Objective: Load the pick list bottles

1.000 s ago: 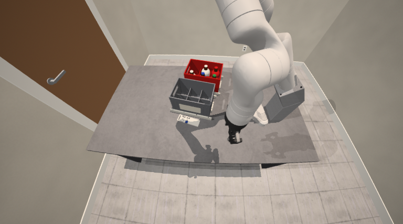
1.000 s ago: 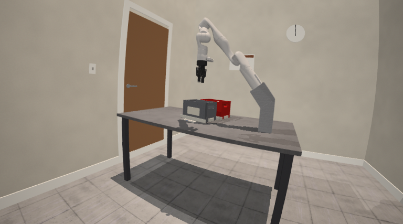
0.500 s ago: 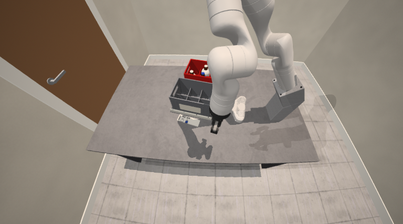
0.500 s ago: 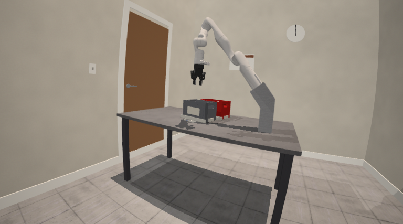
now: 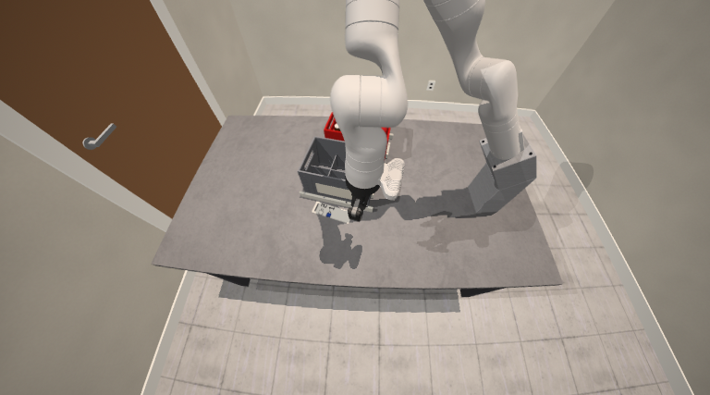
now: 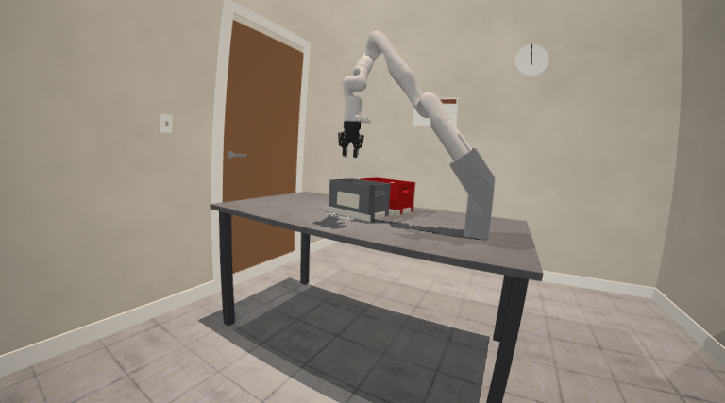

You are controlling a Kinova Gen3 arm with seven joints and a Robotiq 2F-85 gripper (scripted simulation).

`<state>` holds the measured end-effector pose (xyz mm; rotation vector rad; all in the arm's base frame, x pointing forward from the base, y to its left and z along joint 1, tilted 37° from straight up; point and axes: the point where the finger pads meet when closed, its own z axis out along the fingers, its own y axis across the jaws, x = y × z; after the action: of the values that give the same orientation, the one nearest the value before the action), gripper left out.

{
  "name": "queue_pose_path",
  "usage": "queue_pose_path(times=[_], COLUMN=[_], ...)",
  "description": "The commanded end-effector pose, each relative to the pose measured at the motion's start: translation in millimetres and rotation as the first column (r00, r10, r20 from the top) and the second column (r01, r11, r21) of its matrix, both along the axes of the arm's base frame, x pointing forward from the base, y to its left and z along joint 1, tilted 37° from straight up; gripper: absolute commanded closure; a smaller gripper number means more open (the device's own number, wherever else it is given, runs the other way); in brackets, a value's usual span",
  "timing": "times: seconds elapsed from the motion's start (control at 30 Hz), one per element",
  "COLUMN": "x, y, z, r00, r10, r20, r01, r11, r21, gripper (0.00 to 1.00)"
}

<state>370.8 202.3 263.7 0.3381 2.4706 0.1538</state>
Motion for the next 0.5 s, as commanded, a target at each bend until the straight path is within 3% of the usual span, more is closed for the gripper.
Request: queue_pose_path(times=[0.0,0.47], x=[14,60], y=[-10,-47], z=[3.7,15.2], r00=[1.0,1.0], r10=[0.002,0.002], r20=[-0.003,-0.003], r01=[-0.002,-0.002], r11=[1.0,1.0], r21=[0.001,0.001], gripper=[0.33,0.33])
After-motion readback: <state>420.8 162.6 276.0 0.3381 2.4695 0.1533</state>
